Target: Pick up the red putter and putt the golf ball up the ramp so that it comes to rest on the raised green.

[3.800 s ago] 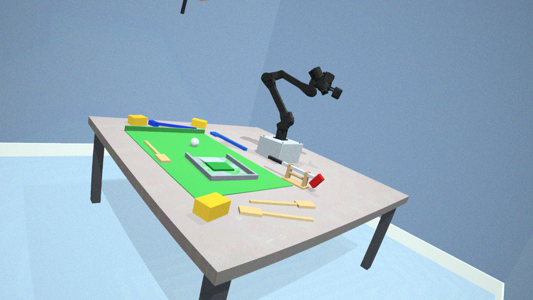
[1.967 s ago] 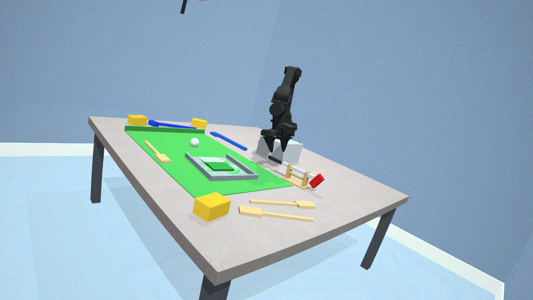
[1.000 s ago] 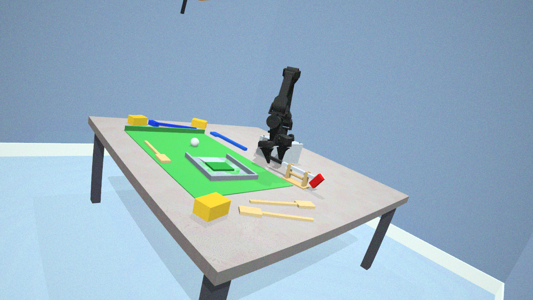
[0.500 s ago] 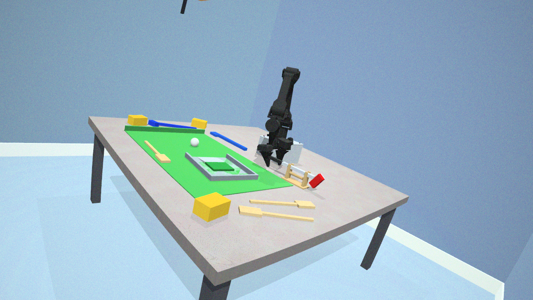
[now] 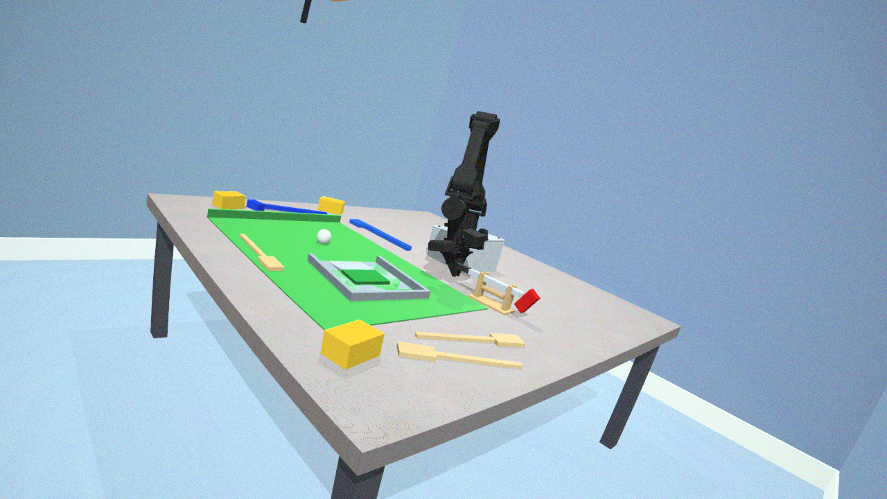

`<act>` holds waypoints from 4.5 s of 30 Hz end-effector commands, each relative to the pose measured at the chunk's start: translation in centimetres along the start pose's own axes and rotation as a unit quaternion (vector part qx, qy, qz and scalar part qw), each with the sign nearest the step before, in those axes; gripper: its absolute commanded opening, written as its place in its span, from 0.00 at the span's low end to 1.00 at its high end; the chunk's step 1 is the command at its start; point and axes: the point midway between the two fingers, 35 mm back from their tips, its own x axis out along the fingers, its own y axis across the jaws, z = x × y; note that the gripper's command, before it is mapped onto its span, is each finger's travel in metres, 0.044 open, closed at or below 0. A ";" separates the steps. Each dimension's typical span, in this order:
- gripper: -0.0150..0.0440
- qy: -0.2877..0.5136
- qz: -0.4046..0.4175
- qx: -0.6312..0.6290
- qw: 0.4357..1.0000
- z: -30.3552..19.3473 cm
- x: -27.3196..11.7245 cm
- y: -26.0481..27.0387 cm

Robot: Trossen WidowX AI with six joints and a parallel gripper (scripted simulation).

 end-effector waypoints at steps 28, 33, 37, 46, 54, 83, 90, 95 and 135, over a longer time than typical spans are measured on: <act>0.25 0.011 -0.011 0.053 0.998 0.4 -9.6 -1.4; 0.25 0.020 -0.022 0.115 0.993 -2.0 -10.4 -2.6; 0.25 0.026 -0.030 0.164 0.986 -4.0 -11.0 -3.3; 0.25 0.040 -0.048 0.272 0.960 -8.6 -12.6 -4.4; 0.25 0.052 -0.063 0.365 0.927 -12.8 -14.0 -4.6; 0.25 0.090 -0.104 0.661 0.738 -26.7 -19.0 0.1; 0.25 0.093 -0.112 0.722 0.676 -29.4 -20.2 2.1; 0.25 0.095 -0.117 0.762 0.629 -31.2 -21.1 3.8; 0.25 0.096 -0.118 0.774 0.615 -33.7 -14.6 4.4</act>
